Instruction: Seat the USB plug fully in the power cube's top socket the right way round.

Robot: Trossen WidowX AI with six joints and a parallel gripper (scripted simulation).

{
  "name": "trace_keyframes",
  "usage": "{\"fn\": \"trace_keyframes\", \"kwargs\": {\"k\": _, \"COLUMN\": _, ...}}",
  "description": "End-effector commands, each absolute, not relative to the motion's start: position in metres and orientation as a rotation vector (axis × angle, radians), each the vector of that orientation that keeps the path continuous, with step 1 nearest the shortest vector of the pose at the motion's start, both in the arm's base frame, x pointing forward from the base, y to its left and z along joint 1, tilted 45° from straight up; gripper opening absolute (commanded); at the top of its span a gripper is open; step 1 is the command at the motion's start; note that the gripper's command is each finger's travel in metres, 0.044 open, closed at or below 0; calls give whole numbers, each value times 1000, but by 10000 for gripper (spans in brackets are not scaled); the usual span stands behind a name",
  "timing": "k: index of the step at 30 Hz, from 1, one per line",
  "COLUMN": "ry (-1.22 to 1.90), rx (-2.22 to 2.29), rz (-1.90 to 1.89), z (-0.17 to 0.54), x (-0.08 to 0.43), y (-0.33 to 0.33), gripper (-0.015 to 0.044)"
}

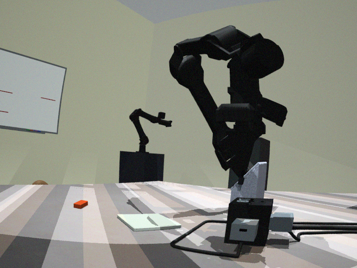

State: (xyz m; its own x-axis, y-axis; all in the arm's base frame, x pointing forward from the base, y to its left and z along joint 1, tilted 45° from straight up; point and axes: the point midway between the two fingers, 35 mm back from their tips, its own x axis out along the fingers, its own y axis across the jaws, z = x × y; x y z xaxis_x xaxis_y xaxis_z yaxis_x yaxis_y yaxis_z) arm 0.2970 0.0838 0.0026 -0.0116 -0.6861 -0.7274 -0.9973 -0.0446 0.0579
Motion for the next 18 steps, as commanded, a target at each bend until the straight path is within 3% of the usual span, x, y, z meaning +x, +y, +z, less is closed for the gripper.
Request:
{"fn": "trace_keyframes", "kwargs": {"k": 1, "ry": 1745, "rx": -1776, "rz": 840, "z": 1, "x": 296, "y": 83, "gripper": 0}}
{"fn": "trace_keyframes", "kwargs": {"k": 18, "ry": 1737, "rx": -1768, "rz": 851, "z": -1, "x": 295, "y": 83, "gripper": 0}}
